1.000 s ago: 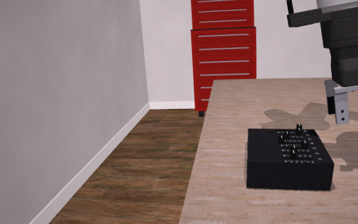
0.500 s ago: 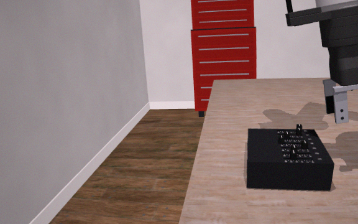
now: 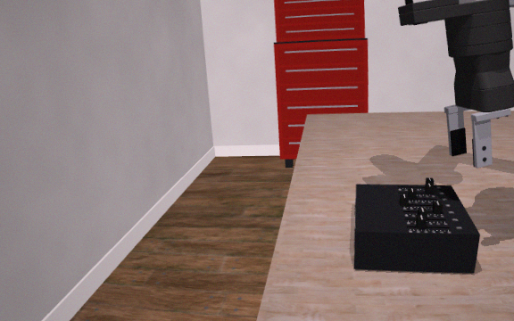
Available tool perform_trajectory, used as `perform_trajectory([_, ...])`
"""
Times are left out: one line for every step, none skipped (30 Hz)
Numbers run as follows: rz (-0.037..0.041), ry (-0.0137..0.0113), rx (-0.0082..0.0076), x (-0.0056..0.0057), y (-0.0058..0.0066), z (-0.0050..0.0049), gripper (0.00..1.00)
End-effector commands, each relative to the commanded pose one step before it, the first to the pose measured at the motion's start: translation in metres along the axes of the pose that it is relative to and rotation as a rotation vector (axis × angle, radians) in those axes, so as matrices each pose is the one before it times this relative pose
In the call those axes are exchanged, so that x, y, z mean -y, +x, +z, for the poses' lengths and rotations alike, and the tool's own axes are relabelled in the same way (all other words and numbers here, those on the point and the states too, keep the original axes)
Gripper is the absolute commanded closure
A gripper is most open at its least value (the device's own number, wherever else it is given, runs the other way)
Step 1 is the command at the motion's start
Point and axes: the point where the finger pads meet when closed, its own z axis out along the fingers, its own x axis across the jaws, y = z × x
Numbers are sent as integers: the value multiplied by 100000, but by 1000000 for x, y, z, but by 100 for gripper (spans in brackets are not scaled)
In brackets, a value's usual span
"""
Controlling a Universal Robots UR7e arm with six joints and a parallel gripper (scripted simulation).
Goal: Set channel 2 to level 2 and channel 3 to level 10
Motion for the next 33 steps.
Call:
perform_trajectory([-20660, 2308, -293, 11899, 1735, -10408, 0])
perform_trajectory([-4281, 370, -251, 2195, 829, -2080, 0])
perform_trajectory([-4369, 367, -272, 2158, 953, -2105, 0])
perform_trajectory([-4442, 360, -292, 2103, 1077, -2123, 0])
perform_trajectory([-4499, 351, -311, 2031, 1197, -2131, 0])
perform_trajectory([0, 0, 0, 0, 0, 0, 0])
perform_trajectory([0, 0, 0, 0, 0, 0, 0])
perform_trajectory([-4540, 340, -329, 1943, 1312, -2131, 0])
perform_trajectory([-4566, 326, -346, 1841, 1420, -2123, 0])
perform_trajectory([-4575, 310, -360, 1726, 1518, -2107, 0])
perform_trajectory([-4568, 293, -373, 1599, 1606, -2083, 0])
perform_trajectory([-4544, 275, -383, 1463, 1681, -2052, 0])
perform_trajectory([-4504, 255, -391, 1320, 1743, -2014, 0])
perform_trajectory([-4449, 234, -397, 1173, 1790, -1969, 0])
perform_trajectory([-4378, 213, -400, 1023, 1822, -1917, 0])
perform_trajectory([-4291, 192, -400, 874, 1839, -1860, 0])
perform_trajectory([-4190, 171, -398, 727, 1840, -1798, 0])
perform_trajectory([-4074, 150, -393, 586, 1826, -1731, 0])
perform_trajectory([-3945, 130, -385, 451, 1798, -1659, 0])
perform_trajectory([-3803, 111, -376, 325, 1756, -1584, 0])
perform_trajectory([-3649, 93, -364, 210, 1702, -1505, 0])
perform_trajectory([-3484, 77, -350, 106, 1637, -1423, 0])
perform_trajectory([0, 0, 0, 0, 0, 0, 0])
perform_trajectory([0, 0, 0, 0, 0, 0, 0])
perform_trajectory([-3309, 62, -334, 15, 1562, -1340, 0])
perform_trajectory([-3124, 48, -317, -63, 1478, -1254, 0])
perform_trajectory([-2932, 37, -299, -128, 1389, -1167, 0])
perform_trajectory([-2733, 26, -279, -179, 1293, -1080, 0])
perform_trajectory([-2530, 18, -259, -218, 1194, -992, 0])
perform_trajectory([-2322, 11, -238, -244, 1093, -904, 0])
perform_trajectory([-2112, 5, -216, -258, 990, -817, 0])
perform_trajectory([-1901, 1, -195, -262, 888, -732, 0])
perform_trajectory([-1692, -3, -173, -257, 786, -648, 0])
